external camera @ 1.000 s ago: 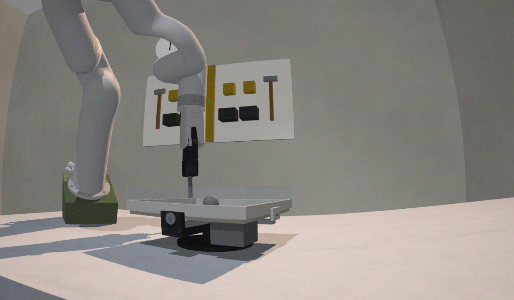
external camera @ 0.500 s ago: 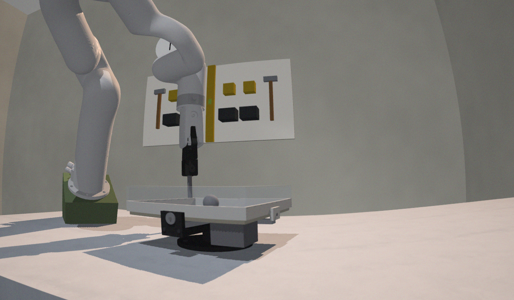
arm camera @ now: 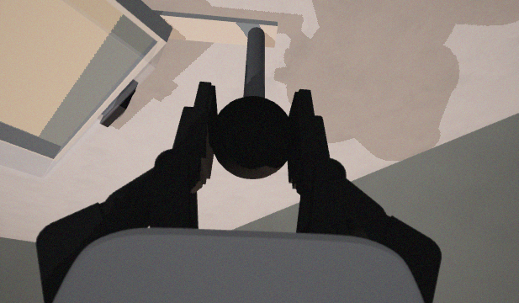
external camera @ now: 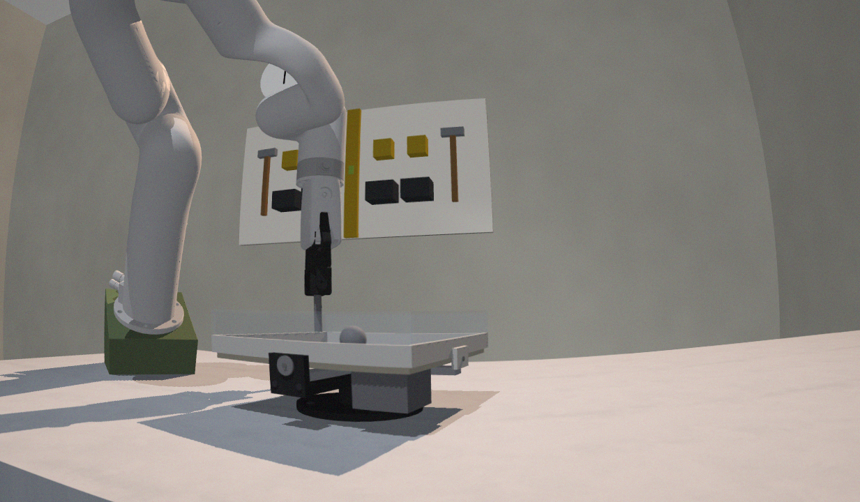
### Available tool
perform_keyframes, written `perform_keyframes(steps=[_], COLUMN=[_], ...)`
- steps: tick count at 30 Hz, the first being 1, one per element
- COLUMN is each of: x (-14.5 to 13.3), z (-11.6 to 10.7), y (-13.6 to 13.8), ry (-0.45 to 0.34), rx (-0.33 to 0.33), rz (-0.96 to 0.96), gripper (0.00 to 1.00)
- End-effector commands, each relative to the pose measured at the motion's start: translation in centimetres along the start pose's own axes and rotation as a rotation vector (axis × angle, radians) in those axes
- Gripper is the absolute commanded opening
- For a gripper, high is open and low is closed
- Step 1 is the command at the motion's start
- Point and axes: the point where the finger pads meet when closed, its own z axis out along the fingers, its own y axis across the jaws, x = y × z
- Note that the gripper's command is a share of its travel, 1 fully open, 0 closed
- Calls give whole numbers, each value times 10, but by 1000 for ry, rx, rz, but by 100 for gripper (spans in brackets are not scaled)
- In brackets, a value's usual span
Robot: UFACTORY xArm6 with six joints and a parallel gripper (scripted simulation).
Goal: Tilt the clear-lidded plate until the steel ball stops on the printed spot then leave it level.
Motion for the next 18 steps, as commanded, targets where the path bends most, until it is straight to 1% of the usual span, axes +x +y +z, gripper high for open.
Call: perform_keyframes(steps=[1,18], x=[-2,0], z=[-1,-3], y=[0,-1], ry=[-5,-5], rx=[-1,-1], rz=[2,2], gripper=[0,0])
